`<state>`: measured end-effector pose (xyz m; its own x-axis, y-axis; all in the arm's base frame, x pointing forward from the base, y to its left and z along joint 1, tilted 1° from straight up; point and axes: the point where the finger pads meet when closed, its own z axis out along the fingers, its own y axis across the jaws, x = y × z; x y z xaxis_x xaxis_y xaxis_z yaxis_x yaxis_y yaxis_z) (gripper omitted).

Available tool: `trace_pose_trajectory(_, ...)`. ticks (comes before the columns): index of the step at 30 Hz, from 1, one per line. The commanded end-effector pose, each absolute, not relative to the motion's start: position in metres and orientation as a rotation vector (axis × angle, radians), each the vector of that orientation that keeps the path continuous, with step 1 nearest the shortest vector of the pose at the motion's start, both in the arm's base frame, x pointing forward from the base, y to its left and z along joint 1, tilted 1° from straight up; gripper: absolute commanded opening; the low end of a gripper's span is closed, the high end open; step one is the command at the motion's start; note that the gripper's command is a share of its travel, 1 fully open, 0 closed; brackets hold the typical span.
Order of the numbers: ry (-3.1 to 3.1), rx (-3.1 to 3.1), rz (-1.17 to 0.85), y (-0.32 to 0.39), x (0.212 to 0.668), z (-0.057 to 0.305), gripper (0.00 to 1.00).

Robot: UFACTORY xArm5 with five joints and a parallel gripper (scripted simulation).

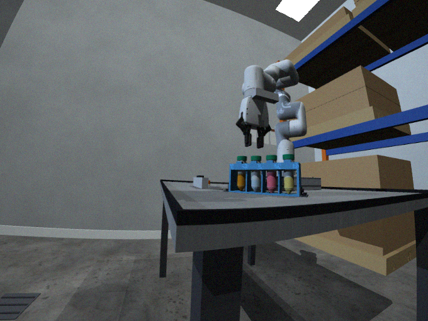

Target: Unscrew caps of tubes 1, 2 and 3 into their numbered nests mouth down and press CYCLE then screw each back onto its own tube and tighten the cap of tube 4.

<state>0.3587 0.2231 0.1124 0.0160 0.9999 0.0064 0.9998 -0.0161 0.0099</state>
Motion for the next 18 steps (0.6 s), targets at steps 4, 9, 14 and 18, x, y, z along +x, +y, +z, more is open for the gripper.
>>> trace_pose_trajectory(4, 2.597, 1.777, 0.029, 0.191, 0.383, 0.114, 0.46)
trace_pose_trajectory(9, 2.745, 1.535, 0.029, 0.187, 0.386, 0.114, 0.46)
trace_pose_trajectory(14, 2.870, 1.281, 0.030, 0.187, 0.386, 0.114, 0.46)
trace_pose_trajectory(18, 2.950, 1.083, 0.030, 0.187, 0.386, 0.114, 0.46)
